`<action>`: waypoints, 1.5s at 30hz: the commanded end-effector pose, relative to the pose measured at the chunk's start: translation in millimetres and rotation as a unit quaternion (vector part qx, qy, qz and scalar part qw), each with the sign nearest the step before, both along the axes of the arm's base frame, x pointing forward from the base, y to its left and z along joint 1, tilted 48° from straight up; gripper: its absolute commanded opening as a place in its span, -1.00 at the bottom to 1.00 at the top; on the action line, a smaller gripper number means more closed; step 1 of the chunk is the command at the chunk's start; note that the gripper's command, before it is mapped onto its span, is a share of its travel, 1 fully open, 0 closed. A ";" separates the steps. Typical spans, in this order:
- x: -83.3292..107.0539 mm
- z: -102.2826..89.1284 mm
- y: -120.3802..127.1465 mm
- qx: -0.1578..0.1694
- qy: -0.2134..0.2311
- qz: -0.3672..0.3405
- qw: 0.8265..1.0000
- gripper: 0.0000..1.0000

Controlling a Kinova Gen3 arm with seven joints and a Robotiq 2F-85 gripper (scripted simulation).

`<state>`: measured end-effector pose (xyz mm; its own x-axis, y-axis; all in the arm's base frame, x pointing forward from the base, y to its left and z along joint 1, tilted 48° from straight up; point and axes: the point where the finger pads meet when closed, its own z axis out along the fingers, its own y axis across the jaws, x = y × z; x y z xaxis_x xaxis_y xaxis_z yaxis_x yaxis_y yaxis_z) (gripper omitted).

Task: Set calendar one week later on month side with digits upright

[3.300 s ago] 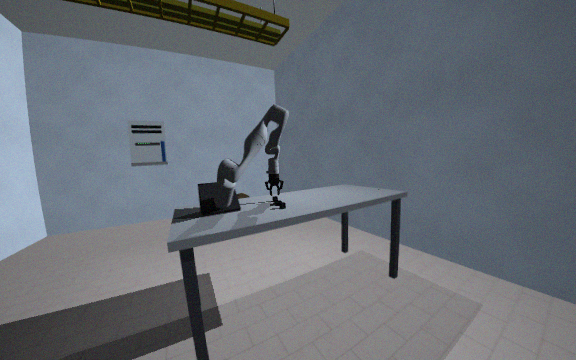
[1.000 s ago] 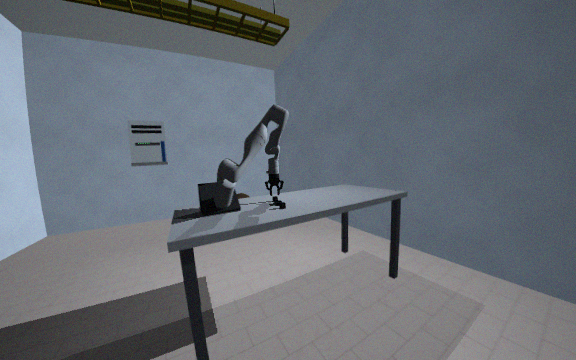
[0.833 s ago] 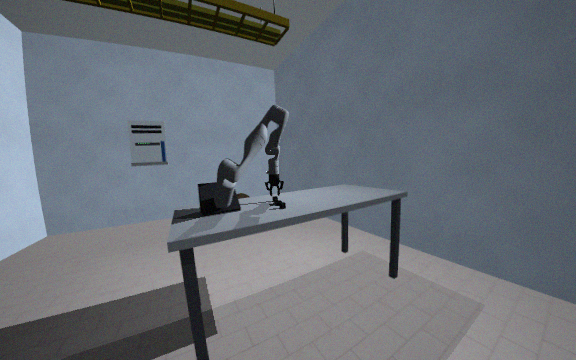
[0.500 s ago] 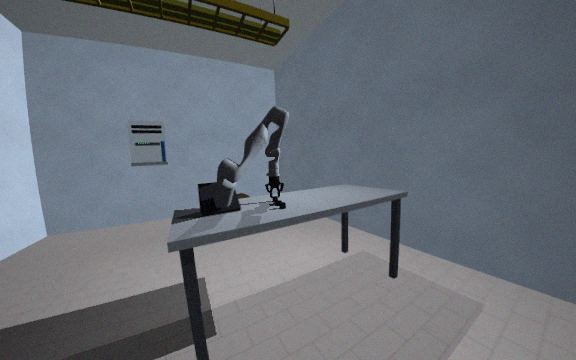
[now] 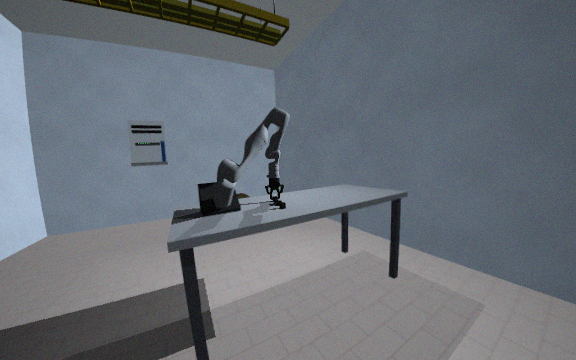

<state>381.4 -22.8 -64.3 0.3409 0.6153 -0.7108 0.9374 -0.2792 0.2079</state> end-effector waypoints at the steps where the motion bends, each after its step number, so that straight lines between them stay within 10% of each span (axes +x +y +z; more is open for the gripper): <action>1: 0.3 0.0 0.7 0.000 0.000 0.000 1.000 -0.03; 31: 0.3 0.0 0.7 0.000 0.000 0.000 1.000 -0.03; 32: 0.3 0.0 0.7 0.000 0.000 0.000 1.000 -0.43; 45: 0.3 0.0 0.7 0.000 0.000 0.000 1.000 -0.43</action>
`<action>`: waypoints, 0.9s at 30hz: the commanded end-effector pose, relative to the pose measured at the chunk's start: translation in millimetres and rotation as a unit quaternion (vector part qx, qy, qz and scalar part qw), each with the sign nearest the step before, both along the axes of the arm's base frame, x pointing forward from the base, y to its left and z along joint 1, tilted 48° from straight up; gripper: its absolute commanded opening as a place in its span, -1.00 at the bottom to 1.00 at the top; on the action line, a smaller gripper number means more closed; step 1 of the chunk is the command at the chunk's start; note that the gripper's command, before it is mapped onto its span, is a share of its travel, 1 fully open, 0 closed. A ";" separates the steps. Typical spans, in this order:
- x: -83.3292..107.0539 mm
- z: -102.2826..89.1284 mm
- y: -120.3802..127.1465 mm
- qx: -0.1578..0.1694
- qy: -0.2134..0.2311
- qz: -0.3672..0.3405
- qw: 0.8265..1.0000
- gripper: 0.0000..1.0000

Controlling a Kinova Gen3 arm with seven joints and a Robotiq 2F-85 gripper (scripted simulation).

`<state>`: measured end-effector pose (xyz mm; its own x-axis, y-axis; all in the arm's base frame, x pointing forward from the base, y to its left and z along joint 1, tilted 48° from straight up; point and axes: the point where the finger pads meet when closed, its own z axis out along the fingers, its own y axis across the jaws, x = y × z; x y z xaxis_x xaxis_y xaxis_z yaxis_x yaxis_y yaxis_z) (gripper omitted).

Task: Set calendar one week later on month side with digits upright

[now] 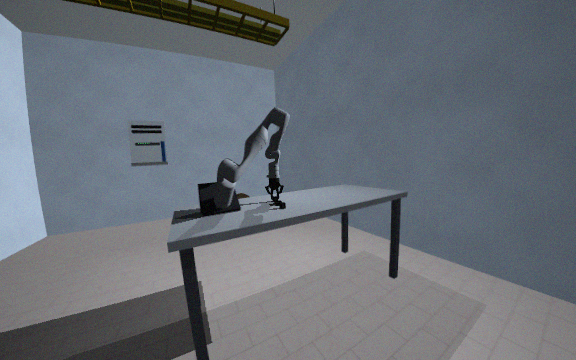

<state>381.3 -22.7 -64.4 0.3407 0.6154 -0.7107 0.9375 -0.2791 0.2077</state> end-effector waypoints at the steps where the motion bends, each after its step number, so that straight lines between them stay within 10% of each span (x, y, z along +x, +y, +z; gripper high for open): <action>1: 0.3 0.2 0.5 0.000 0.000 0.000 1.000 -0.43; 27: 0.6 3.2 3.9 0.000 0.000 0.000 1.000 -0.43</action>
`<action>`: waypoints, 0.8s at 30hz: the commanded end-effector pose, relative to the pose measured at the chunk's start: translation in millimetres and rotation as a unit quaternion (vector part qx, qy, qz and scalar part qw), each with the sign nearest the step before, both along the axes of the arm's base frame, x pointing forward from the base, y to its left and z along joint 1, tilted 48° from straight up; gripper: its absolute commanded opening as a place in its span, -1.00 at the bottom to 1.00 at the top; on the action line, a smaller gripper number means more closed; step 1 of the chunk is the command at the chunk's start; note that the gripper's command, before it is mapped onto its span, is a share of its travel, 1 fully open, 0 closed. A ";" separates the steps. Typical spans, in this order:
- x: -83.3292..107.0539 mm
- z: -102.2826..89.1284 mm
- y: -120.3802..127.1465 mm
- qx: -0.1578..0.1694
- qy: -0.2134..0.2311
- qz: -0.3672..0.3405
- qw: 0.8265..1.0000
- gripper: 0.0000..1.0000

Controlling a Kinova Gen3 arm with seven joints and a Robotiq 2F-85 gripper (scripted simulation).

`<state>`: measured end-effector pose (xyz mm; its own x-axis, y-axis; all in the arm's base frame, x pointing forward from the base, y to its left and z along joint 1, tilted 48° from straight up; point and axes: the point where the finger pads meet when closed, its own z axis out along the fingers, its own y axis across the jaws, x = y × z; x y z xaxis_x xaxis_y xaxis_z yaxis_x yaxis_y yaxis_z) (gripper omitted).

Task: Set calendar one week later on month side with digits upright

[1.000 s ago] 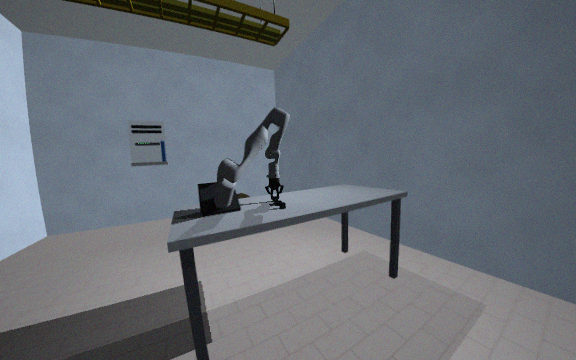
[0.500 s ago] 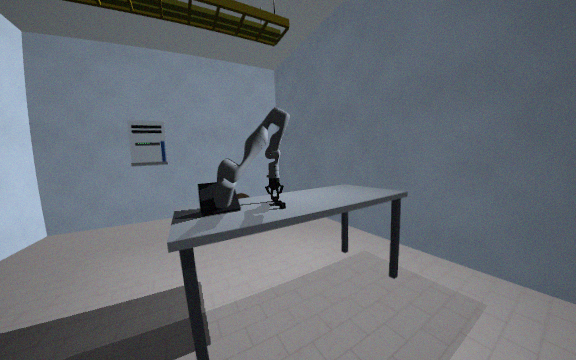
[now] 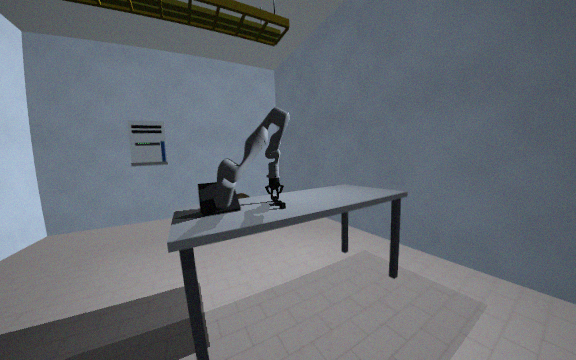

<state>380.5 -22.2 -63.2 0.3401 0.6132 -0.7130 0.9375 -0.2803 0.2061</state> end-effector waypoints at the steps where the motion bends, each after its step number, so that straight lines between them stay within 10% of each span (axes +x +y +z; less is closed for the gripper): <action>1: 1.7 3.8 5.5 0.001 -0.002 0.001 1.000 -0.43; 24: 8.1 66.2 73.7 0.001 -0.002 0.001 1.000 -0.43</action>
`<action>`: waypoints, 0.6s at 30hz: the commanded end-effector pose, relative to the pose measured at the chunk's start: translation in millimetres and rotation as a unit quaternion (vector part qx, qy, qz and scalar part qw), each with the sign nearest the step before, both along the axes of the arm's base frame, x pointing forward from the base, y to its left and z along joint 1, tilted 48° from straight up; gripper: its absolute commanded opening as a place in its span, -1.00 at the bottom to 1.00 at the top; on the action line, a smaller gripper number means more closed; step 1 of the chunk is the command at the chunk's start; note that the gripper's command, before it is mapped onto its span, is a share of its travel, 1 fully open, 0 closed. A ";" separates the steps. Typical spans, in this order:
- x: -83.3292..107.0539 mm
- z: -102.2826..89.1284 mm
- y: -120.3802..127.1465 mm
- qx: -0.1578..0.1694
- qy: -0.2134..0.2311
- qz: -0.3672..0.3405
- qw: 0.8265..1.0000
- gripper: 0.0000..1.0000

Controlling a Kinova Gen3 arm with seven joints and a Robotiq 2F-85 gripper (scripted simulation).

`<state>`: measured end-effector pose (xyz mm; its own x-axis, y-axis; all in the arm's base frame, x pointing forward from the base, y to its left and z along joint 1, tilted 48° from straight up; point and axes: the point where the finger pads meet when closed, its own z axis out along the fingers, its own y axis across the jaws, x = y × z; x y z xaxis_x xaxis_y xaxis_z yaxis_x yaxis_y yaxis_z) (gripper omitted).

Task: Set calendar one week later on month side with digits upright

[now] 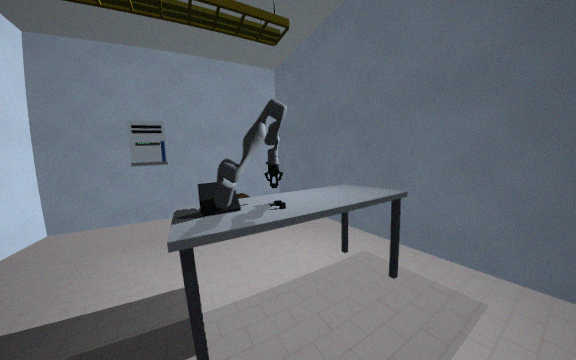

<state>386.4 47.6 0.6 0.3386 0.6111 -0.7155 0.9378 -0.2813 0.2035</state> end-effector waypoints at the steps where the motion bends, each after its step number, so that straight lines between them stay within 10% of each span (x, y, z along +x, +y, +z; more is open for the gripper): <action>1: 2.2 2.4 3.9 0.003 -0.003 0.002 1.000 -0.43; 11: 1.0 7.2 1.1 0.002 -0.004 0.002 1.000 -0.43; 18: -29.5 74.8 -45.4 0.002 -0.004 0.001 1.000 -0.43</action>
